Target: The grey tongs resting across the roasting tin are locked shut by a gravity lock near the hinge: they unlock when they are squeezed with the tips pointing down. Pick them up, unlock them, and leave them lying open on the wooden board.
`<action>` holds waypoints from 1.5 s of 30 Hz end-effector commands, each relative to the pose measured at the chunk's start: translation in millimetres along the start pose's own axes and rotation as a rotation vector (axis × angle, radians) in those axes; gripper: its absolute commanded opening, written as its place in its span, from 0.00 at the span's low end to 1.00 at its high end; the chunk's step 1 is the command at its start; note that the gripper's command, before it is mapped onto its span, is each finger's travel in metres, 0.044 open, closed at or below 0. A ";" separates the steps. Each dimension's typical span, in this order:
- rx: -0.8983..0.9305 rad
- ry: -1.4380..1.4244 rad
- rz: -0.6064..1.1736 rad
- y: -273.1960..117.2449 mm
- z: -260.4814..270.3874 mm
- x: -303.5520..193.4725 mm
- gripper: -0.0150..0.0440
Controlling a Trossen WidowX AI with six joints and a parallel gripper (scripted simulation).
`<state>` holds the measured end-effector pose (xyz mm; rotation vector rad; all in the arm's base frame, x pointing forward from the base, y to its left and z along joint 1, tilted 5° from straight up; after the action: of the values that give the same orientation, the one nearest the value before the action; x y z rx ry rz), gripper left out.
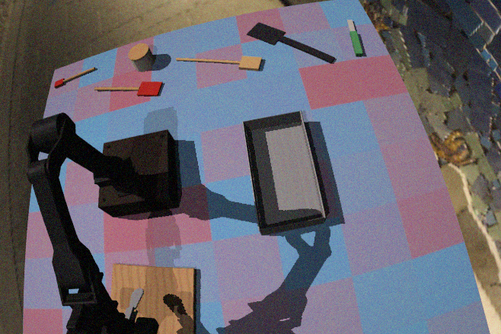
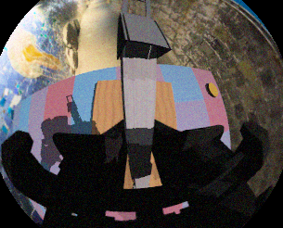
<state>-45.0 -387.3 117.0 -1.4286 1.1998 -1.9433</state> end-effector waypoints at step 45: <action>-0.077 0.038 0.613 23.3 -3.1 13.0 0.00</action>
<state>-55.9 -406.5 99.7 -0.9060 1.5280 -1.4972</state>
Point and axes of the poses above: the point midway between the two fingers, 35 mm back from their tips, its own y axis out along the fingers, its own z axis across the jaws, x = y × z, the point moved 6 cm from there along -y, back along the fingers, and after that the axes turned 10 degrees about y, right-handed, at the moved point
